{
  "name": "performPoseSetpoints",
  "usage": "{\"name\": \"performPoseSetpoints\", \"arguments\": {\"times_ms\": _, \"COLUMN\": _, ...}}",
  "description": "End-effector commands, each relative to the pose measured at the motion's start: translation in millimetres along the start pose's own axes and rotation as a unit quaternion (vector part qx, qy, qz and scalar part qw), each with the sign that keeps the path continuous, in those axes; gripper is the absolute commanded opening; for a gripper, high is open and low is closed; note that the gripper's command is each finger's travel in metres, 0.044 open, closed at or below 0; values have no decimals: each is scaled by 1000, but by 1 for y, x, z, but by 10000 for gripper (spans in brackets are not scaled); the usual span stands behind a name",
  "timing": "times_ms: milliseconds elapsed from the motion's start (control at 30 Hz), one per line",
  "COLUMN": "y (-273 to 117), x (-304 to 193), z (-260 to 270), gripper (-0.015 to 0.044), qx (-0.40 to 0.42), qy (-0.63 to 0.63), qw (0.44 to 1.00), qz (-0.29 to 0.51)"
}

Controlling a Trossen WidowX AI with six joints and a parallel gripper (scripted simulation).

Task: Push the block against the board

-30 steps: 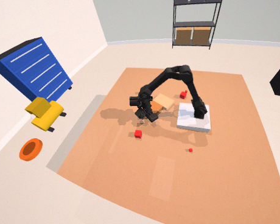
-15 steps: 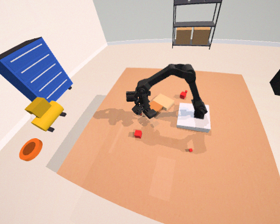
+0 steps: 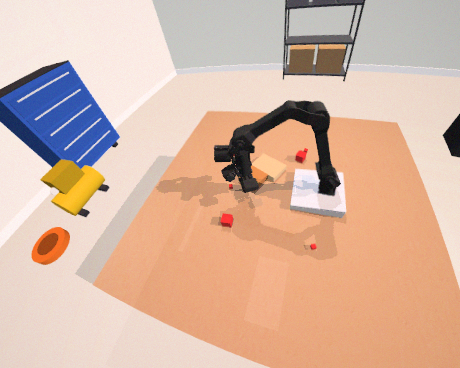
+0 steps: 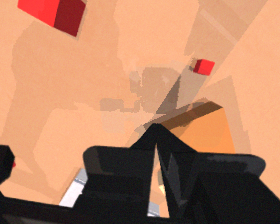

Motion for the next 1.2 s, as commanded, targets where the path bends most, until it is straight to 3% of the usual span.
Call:
{"name": "performPoseSetpoints", "arguments": {"times_ms": 0, "y": 0, "x": -11, "z": -4, "gripper": 0, "qx": 1, "qy": 66, "qw": 998, "qz": 1}}
{"name": "performPoseSetpoints", "arguments": {"times_ms": 400, "y": -1, "x": -46, "z": -14, "gripper": 0, "qx": -1, "qy": 268, "qw": 963, "qz": 5}}
{"name": "performPoseSetpoints", "arguments": {"times_ms": 833, "y": 3, "x": -85, "z": -21, "gripper": 0, "qx": -5, "qy": 474, "qw": 880, "qz": 8}}
{"name": "performPoseSetpoints", "arguments": {"times_ms": 1000, "y": 3, "x": -85, "z": -21, "gripper": 0, "qx": -5, "qy": 474, "qw": 880, "qz": 8}}
{"name": "performPoseSetpoints", "arguments": {"times_ms": 1167, "y": 55, "x": -91, "z": -23, "gripper": 0, "qx": -6, "qy": 499, "qw": 866, "qz": 9}}
Point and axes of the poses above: the point midway between the two fingers, 35 mm back from their tips, its own y axis out along the fingers, its own z axis across the jaws, x = y × z, the point moved 8 cm from there along -y, back along the fingers, and after that the axes turned 14 degrees about y, right-handed, at the moved point
